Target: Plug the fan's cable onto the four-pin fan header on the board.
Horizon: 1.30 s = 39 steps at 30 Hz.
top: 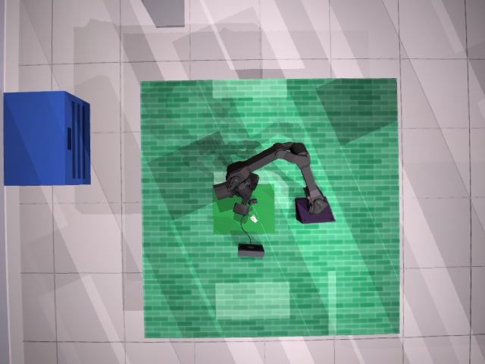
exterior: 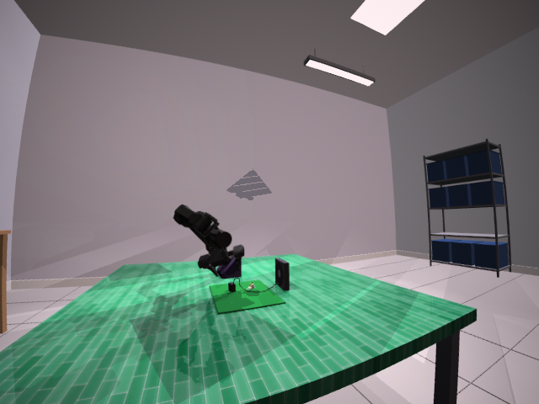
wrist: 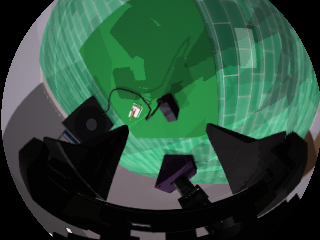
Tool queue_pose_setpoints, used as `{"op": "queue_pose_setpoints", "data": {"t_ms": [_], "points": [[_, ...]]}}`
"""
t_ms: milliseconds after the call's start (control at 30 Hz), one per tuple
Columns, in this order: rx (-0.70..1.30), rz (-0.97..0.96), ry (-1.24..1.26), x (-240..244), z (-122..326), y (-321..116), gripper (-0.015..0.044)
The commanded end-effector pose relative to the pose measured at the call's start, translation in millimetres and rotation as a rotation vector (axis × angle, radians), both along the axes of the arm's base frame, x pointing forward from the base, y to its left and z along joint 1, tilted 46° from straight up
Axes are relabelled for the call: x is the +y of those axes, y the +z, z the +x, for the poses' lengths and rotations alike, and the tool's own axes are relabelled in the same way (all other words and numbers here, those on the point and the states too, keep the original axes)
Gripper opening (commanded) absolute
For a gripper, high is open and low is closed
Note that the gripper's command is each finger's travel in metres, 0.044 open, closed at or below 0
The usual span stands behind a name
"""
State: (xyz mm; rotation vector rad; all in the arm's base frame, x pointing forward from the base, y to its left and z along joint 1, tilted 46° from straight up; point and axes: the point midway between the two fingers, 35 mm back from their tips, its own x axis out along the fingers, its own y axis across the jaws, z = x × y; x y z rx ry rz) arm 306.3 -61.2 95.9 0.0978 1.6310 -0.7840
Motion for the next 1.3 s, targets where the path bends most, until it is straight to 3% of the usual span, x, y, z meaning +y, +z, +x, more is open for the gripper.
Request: {"op": "queue_pose_setpoints", "data": {"t_ms": [0,133,1267], "points": [[0.198,-0.14,0.222,22.8,-2.7,-8.2,0.044],[0.33,-0.254,0.385,39.3,-1.2,-9.1,0.044],[0.329,-0.264,0.384,-12.4,-5.1,-60.1,0.044]]}}
